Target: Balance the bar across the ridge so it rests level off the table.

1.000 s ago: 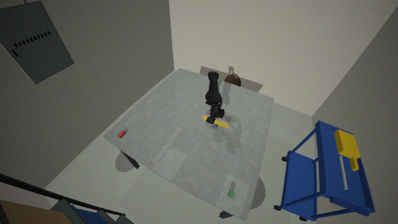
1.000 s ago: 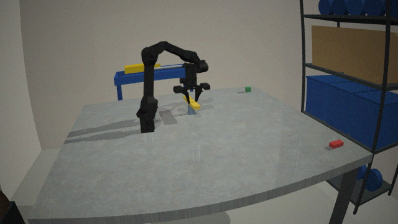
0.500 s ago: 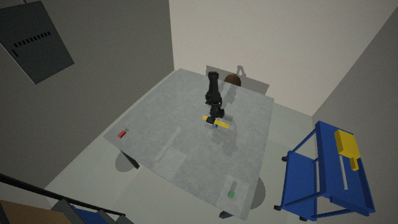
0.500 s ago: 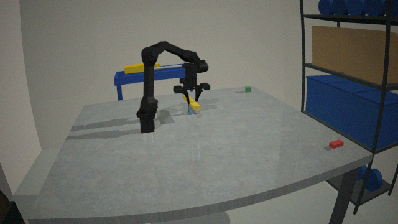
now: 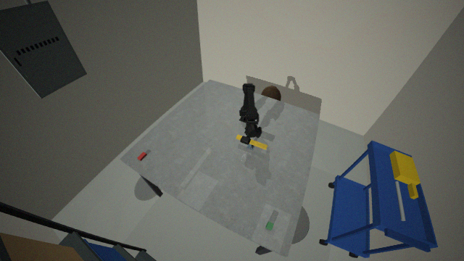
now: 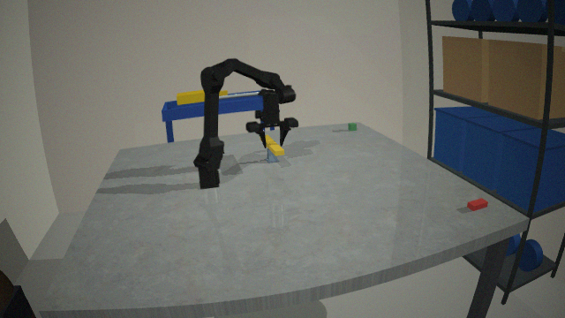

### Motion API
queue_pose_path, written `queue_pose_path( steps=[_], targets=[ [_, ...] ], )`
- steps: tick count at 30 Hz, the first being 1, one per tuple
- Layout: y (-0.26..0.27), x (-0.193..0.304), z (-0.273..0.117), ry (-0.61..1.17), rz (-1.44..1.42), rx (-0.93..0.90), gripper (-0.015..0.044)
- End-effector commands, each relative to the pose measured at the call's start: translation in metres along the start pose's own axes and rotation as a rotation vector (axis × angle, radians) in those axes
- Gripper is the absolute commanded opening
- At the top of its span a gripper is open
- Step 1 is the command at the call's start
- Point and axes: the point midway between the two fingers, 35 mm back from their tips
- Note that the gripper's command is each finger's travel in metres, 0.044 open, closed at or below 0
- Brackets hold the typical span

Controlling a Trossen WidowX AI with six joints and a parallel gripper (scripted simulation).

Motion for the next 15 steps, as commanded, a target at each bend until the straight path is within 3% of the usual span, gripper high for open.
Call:
queue_pose_path(
  steps=[1, 4, 8, 15],
  targets=[
    [0.000, 0.000, 0.000, 0.000, 0.000, 0.000, 0.0369],
    [0.000, 0.000, 0.000, 0.000, 0.000, 0.000, 0.0440],
    [-0.002, 0.000, -0.008, 0.000, 0.000, 0.000, 0.0440],
    [-0.002, -0.001, -0.092, 0.000, 0.000, 0.000, 0.0440]
  ],
)
Point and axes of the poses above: the point midway between the two fingers, 35 mm back from their tips, its own z axis out along the fingers, its own y axis across the jaws, x = y × z, and after that the axes turned 12 degrees about -z, right-handed
